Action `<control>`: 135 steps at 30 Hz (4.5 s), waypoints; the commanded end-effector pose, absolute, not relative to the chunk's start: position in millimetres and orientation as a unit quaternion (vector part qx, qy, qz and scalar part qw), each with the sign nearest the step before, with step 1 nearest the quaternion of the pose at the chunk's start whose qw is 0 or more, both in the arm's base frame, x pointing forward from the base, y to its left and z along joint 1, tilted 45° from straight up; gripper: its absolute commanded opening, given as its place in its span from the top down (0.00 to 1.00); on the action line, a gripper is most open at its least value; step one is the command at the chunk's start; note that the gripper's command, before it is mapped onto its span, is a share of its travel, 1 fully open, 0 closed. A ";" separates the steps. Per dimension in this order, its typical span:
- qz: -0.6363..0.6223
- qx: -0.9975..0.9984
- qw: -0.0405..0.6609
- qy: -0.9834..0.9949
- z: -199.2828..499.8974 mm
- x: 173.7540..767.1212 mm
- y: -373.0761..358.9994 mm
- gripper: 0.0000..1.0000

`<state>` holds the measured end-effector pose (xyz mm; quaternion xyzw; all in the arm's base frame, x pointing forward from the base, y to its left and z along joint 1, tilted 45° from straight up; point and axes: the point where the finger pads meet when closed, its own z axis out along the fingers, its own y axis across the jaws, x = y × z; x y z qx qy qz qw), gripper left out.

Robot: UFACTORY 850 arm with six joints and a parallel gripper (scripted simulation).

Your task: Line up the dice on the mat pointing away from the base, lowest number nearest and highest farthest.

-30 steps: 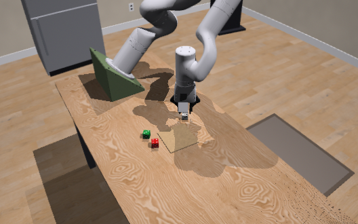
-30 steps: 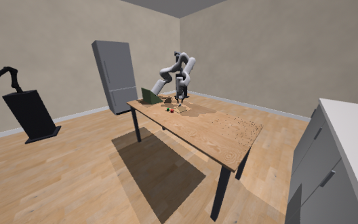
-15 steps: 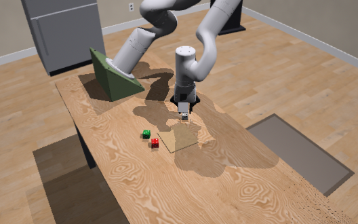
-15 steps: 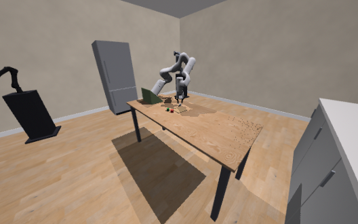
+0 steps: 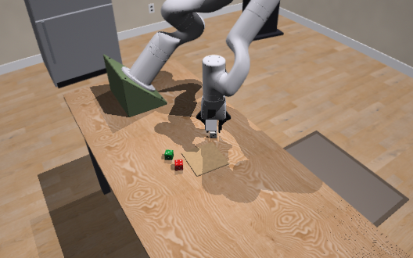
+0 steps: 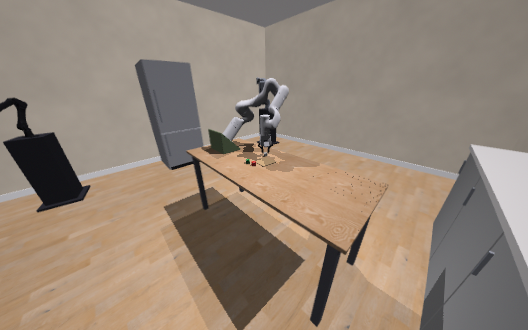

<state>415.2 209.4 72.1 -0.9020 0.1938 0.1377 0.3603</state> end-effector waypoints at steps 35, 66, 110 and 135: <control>0.137 -0.902 0.361 0.194 54.2 413.2 227.4 0.53; 0.137 -0.902 0.361 0.194 54.2 413.2 227.4 0.73; 0.137 -0.902 0.361 0.194 119.8 423.2 161.7 0.73; 0.060 -0.923 0.381 0.004 83.3 466.7 117.3 0.73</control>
